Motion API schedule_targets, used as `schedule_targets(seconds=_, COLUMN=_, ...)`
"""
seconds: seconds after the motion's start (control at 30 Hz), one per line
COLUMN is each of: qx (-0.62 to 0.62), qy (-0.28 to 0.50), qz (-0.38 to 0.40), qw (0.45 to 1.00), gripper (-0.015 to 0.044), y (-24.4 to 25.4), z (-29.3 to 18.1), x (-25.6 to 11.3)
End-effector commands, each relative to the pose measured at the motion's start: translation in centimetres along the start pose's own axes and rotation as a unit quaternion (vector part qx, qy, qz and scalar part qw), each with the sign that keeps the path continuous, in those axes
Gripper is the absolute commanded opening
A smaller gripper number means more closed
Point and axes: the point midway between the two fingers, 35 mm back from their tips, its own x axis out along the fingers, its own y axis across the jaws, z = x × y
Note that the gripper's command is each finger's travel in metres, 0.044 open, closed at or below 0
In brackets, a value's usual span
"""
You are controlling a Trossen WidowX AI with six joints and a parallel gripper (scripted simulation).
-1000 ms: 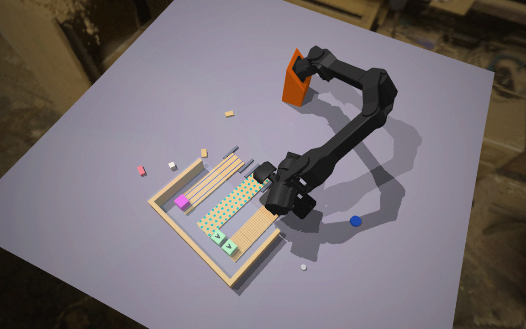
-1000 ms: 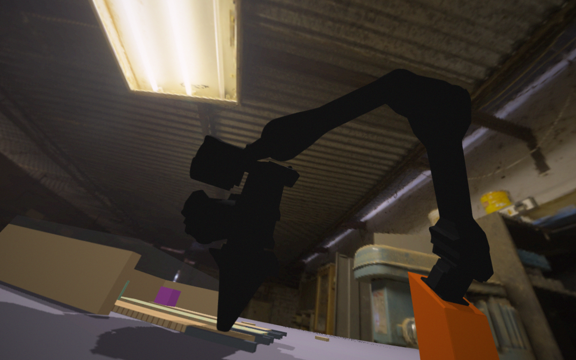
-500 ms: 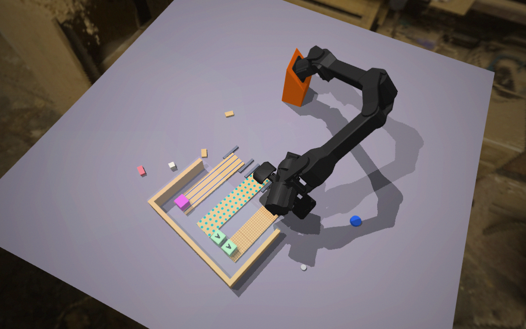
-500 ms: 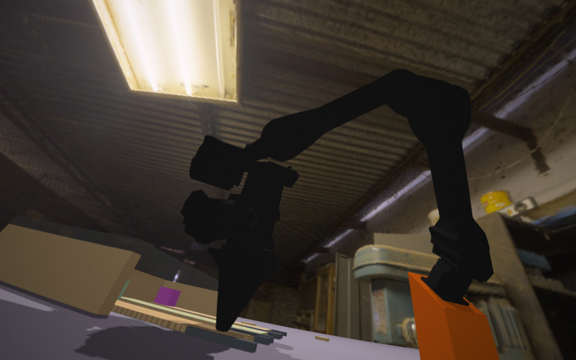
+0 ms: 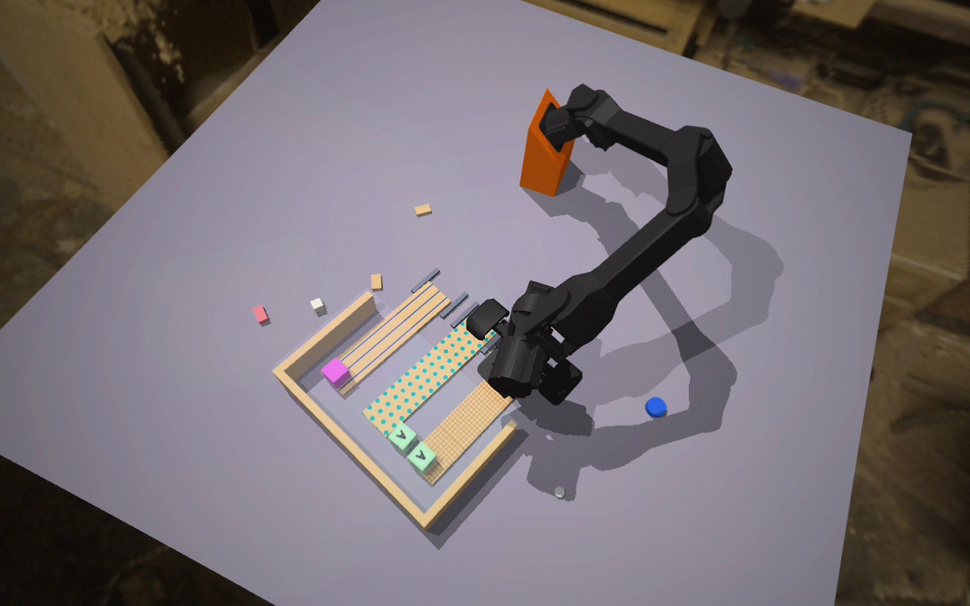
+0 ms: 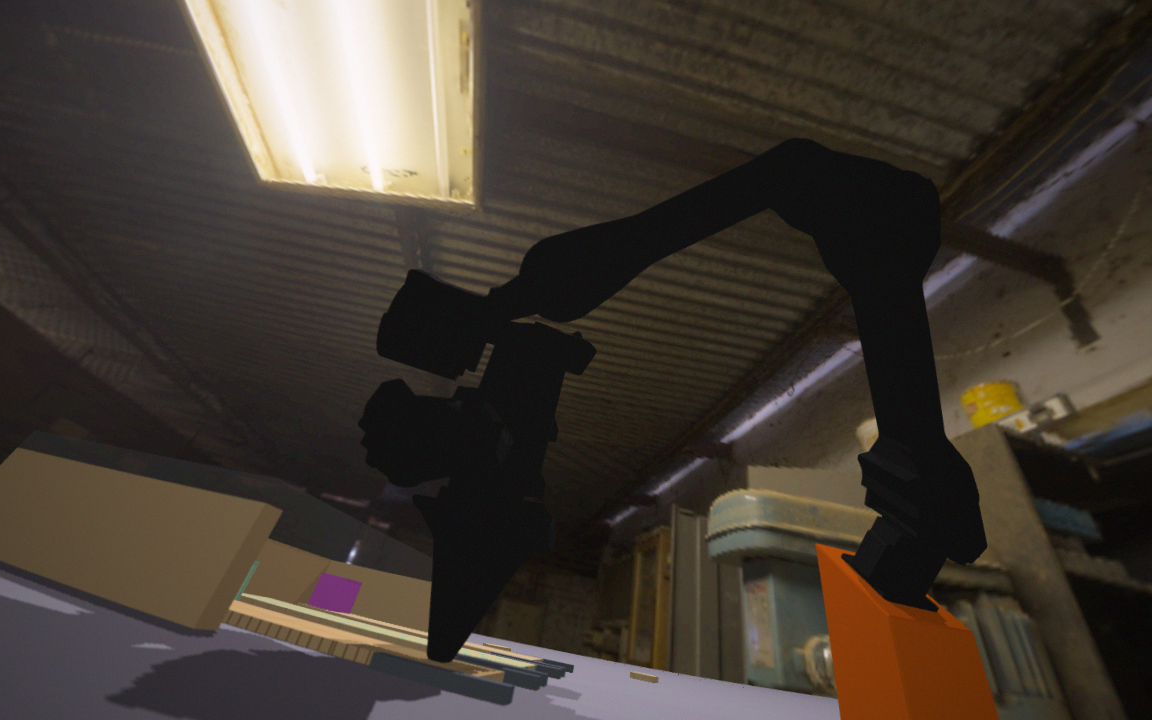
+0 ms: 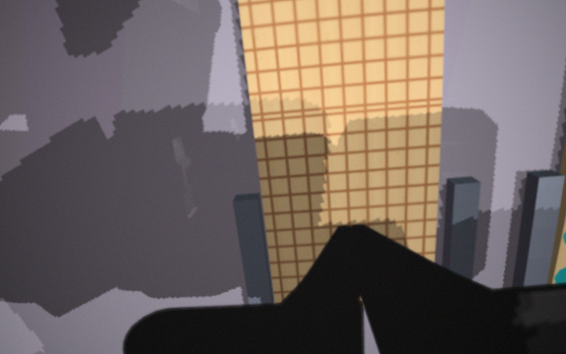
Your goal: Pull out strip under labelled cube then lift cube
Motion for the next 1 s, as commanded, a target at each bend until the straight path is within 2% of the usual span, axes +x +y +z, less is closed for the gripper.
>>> schedule_targets(seconds=0.0, qx=-0.001, qy=0.003, qz=-0.002, qw=1.000, gripper=0.0000, y=0.1, z=0.0, x=0.5)
schedule_targets(seconds=0.97, qx=0.000, qy=0.004, qz=-0.002, qw=1.000, gripper=0.0000, y=0.0, z=-3.4, x=0.7)
